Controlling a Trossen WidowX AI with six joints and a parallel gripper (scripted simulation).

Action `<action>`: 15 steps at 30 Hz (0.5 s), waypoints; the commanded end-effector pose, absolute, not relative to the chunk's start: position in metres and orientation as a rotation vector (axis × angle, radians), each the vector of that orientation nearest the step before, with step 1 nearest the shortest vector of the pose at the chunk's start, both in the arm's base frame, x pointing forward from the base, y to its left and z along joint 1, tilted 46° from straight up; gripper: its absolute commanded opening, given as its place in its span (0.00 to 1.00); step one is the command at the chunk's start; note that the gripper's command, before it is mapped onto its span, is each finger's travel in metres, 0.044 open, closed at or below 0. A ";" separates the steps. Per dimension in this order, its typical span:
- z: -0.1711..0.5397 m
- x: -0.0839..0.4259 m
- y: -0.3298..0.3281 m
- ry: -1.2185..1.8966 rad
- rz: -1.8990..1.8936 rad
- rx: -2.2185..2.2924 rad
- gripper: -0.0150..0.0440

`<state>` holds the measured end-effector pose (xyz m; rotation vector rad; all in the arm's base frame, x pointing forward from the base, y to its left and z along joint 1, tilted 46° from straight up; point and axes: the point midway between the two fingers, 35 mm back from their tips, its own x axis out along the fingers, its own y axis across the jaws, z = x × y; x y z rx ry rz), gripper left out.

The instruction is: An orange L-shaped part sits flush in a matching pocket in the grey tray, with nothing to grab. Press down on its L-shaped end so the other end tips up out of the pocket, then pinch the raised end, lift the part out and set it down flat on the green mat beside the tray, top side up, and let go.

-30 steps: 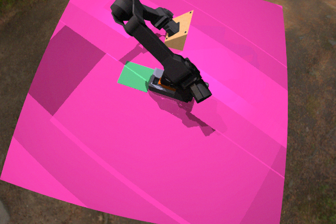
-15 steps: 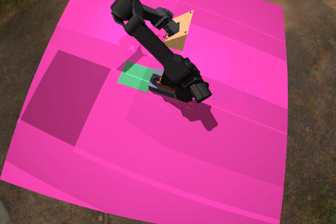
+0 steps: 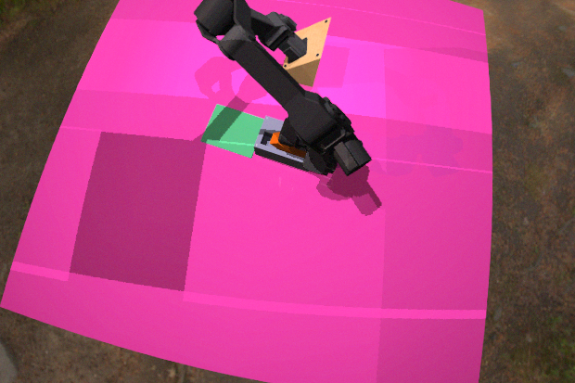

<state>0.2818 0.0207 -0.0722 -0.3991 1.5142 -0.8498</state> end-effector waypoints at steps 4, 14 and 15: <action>-0.035 0.293 0.054 1.514 -0.847 -0.388 0.56; 0.000 0.297 0.081 1.497 -0.831 -0.391 0.56; 0.000 0.297 0.081 1.497 -0.831 -0.391 0.56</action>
